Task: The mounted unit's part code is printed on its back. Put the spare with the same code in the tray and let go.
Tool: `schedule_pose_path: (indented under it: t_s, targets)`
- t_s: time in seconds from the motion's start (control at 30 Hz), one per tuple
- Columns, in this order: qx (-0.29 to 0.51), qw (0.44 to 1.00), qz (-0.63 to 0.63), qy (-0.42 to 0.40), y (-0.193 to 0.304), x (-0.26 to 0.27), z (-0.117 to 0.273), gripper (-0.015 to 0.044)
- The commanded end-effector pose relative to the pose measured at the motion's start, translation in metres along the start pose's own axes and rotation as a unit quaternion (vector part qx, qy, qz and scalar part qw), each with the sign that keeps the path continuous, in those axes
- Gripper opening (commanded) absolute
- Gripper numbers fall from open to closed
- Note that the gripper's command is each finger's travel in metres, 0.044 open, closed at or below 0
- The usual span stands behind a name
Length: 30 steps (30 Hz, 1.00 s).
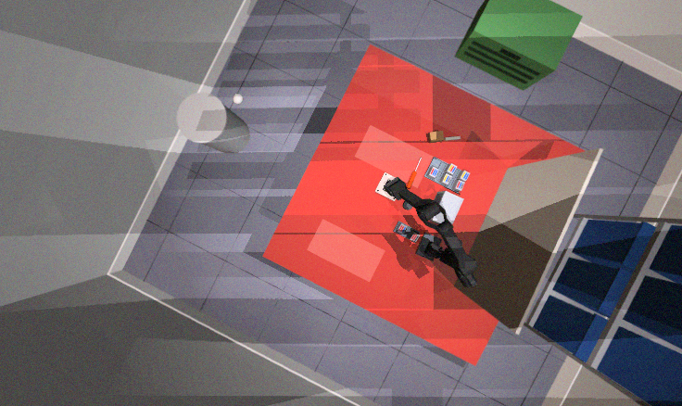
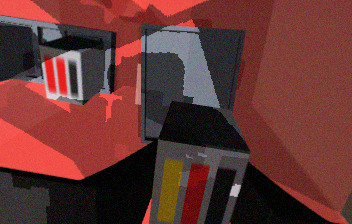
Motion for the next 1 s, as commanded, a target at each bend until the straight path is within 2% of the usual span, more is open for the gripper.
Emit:
schedule_pose_path:
  t_s: [0.0, 0.97]
  targets:
    - [0.002, 1.0, 0.003, 0.0, 0.0, 0.0, -0.003, 0.0]
    - [0.002, 1.0, 0.003, 0.0, 0.001, -0.001, -0.023, 0.0]
Point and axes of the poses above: the point midway between the two fingers, 35 mm back from their tips, its own z axis back along the fingers, its own x axis across the jaws, y = z × x, the point moved 7 cm from there along z, back along the fingers, and after that the axes turned 2 degrees about z, right-handed, at the moved point
